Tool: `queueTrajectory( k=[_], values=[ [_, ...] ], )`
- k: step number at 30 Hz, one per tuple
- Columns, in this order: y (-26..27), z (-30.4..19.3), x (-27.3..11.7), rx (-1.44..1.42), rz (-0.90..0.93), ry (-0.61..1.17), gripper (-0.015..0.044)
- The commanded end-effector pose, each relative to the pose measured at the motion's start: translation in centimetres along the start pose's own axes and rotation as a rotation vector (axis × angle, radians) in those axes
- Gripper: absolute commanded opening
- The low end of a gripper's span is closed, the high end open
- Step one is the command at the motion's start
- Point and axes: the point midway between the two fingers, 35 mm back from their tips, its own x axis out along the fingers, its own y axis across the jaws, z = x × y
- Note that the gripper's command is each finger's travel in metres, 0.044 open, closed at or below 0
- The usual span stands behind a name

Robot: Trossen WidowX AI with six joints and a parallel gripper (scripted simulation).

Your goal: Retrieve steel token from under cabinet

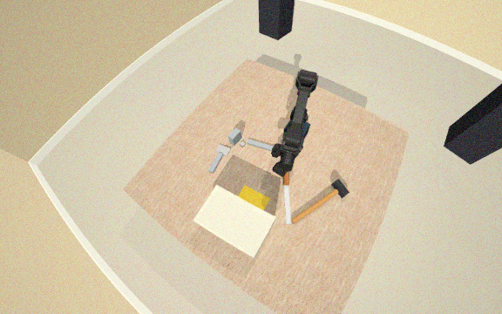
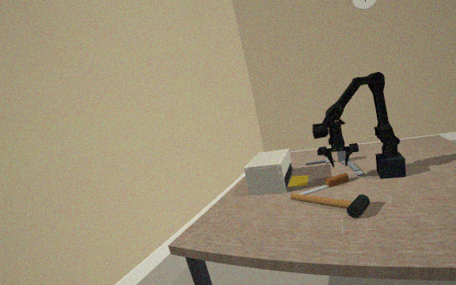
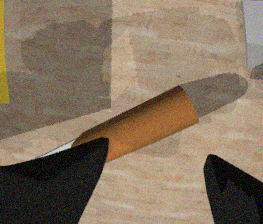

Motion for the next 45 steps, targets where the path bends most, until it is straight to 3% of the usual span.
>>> queueTrajectory(
  k=[1,45],
  values=[
    [-0.01,-0.02,-0.03,-0.032,-0.001,0.002,0.0270],
    [0.00,0.00,-0.03,-0.376,-0.001,0.002,0.0270]
  ],
)
